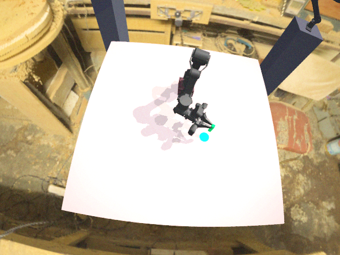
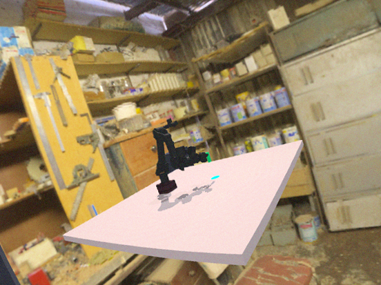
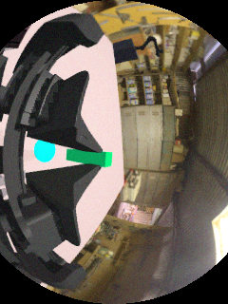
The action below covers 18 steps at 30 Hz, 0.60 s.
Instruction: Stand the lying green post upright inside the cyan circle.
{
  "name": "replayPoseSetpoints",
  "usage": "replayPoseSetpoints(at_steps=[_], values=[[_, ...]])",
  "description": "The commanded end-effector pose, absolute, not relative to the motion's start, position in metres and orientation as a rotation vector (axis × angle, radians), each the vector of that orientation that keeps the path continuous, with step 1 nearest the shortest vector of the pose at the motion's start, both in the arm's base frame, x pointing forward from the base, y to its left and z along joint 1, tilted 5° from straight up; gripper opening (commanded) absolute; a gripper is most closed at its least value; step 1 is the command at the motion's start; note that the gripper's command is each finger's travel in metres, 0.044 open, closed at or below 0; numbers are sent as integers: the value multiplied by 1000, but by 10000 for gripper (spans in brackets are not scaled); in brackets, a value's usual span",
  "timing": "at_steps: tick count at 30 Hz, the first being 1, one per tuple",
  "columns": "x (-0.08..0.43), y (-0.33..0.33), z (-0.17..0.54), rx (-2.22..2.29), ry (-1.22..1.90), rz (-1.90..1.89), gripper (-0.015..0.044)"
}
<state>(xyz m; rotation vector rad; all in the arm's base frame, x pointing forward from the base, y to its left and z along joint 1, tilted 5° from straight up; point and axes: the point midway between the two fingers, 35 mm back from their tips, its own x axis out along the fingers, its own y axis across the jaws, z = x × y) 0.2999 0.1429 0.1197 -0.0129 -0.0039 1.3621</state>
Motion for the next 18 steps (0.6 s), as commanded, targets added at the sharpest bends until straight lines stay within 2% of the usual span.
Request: replayPoseSetpoints(at_steps=[1, 18], values=[[299, 143, 119, -9, -1, 1366, 23], [304, 147, 70, 12, 43, 1370, 23]])
